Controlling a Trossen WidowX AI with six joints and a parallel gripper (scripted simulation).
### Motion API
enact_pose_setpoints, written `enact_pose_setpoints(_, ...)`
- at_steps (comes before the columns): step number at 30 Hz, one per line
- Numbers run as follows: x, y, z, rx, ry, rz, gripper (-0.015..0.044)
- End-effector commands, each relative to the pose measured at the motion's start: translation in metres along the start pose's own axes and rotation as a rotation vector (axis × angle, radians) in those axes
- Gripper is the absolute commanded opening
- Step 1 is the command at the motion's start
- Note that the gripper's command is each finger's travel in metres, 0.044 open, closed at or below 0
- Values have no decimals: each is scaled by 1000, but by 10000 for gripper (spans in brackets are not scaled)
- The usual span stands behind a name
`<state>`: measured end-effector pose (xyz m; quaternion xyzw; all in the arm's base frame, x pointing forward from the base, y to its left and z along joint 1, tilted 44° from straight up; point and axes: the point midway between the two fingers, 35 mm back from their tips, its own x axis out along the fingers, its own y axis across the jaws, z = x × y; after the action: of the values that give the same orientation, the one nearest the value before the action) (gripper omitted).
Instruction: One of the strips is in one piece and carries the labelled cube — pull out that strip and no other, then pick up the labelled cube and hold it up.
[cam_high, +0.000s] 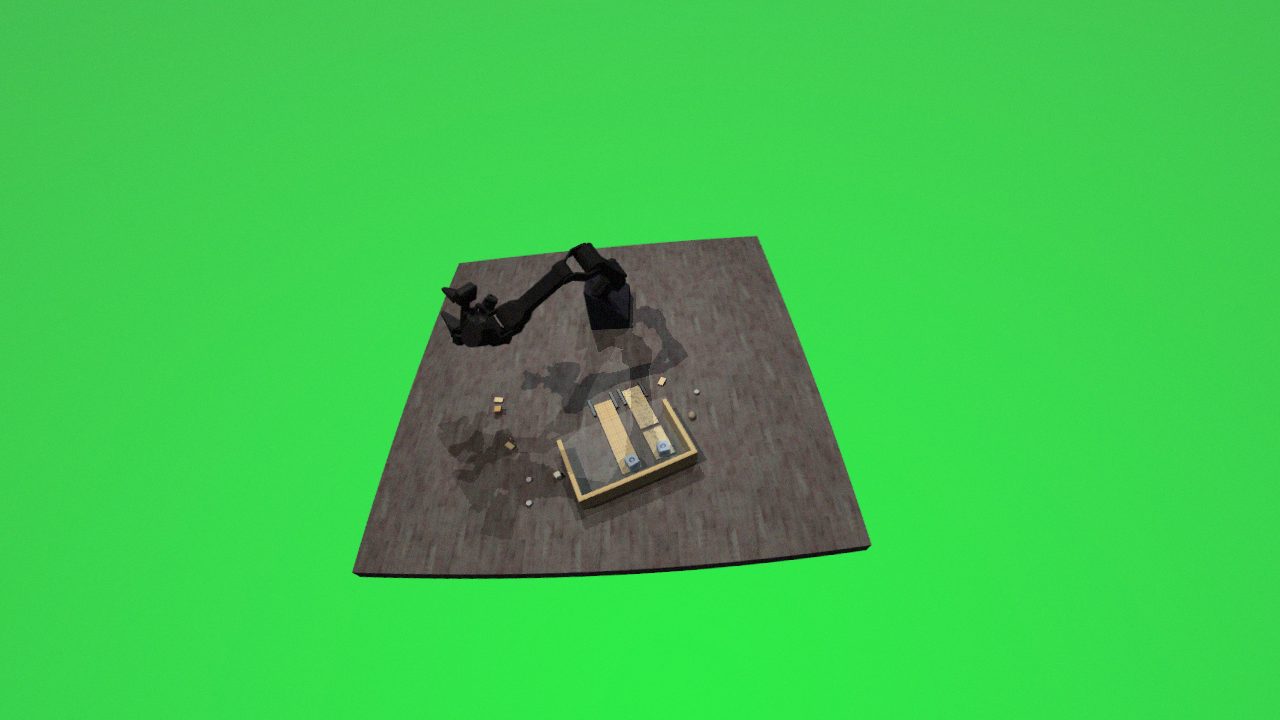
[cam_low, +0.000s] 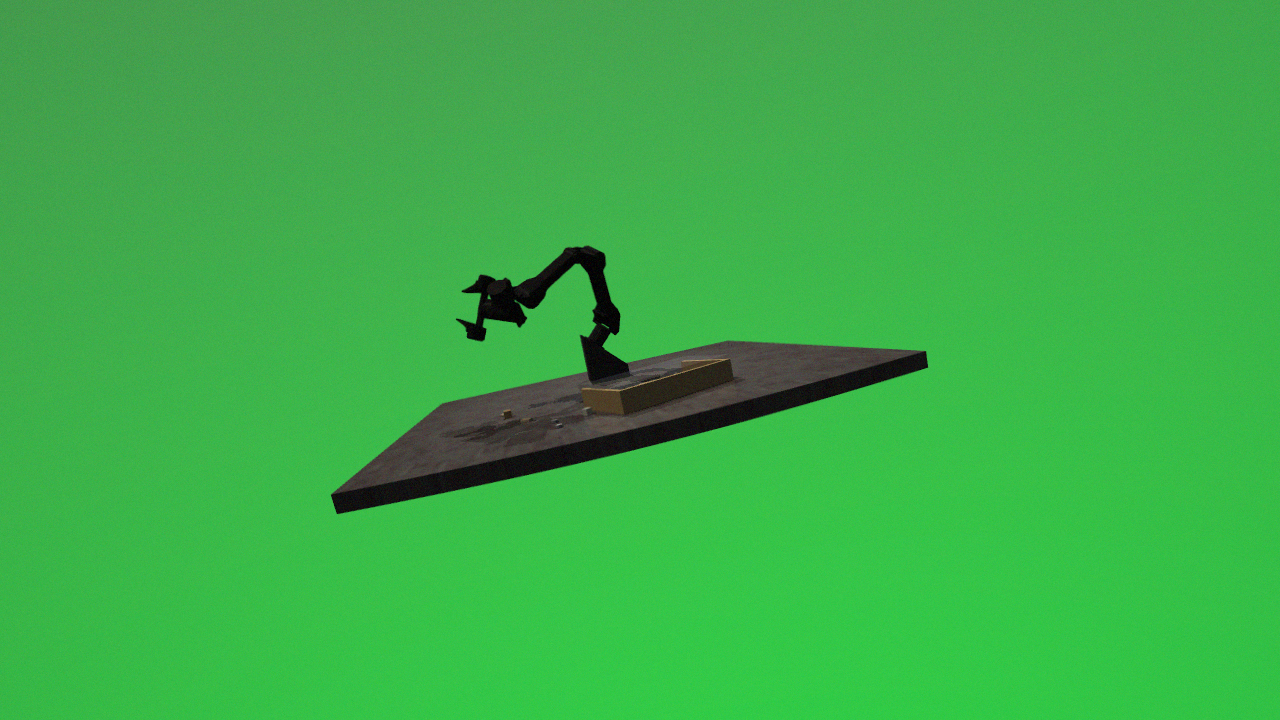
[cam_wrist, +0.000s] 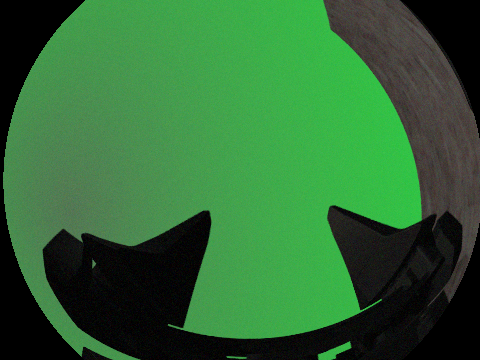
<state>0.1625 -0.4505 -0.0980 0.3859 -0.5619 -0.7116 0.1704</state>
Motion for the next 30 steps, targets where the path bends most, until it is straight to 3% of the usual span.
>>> enact_pose_setpoints(1,-1,0,-1,-9,7,-9,400)
enact_pose_setpoints(6,-34,2,-14,-257,235,-196,400)
enact_pose_setpoints(13,-111,8,-23,-657,735,-324,400)
enact_pose_setpoints(16,-149,11,-19,-808,972,-302,400)
enact_pose_setpoints(22,-197,17,-7,-973,1272,-210,400)
enact_pose_setpoints(30,-268,28,26,-1156,1703,58,400)
